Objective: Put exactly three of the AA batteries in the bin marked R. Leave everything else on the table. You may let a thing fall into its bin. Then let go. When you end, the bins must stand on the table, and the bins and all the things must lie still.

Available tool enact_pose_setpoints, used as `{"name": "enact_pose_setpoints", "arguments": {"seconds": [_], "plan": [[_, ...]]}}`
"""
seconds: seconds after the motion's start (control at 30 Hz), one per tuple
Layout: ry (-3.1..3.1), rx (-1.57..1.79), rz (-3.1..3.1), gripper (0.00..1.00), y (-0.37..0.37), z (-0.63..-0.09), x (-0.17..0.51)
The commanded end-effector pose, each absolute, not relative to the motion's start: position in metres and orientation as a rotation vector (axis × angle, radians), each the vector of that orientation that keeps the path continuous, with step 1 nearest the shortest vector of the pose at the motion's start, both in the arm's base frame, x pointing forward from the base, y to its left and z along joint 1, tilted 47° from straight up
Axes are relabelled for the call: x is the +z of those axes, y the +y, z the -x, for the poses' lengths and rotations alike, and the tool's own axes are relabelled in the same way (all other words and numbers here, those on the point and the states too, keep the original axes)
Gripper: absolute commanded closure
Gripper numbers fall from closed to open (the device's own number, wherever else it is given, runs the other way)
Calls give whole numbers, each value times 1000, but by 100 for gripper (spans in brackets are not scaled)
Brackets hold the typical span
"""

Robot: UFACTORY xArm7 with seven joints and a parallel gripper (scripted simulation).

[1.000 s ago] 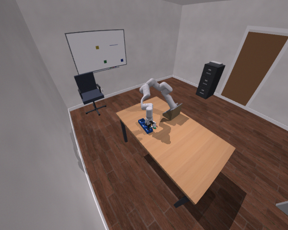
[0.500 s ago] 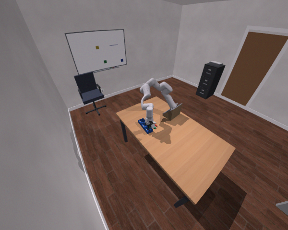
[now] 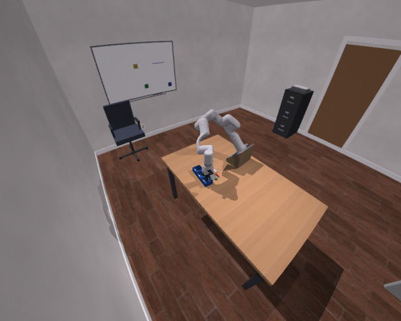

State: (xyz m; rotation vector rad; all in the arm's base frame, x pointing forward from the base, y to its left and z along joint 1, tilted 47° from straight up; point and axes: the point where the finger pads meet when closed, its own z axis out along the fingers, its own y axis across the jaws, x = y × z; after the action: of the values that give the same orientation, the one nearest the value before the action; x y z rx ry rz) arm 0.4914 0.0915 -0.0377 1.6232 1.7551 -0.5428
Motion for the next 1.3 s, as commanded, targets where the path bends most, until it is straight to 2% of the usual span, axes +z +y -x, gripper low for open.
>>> {"name": "enact_pose_setpoints", "arguments": {"seconds": [0.0, 0.87, 0.9, 1.27], "plan": [[1758, -536, -1622, 100, 86, -495, -45], [1758, -536, -1622, 100, 76, -497, -55], [1758, -536, -1622, 72, 76, -497, -55], [1758, -536, -1622, 72, 76, -497, -55]]}}
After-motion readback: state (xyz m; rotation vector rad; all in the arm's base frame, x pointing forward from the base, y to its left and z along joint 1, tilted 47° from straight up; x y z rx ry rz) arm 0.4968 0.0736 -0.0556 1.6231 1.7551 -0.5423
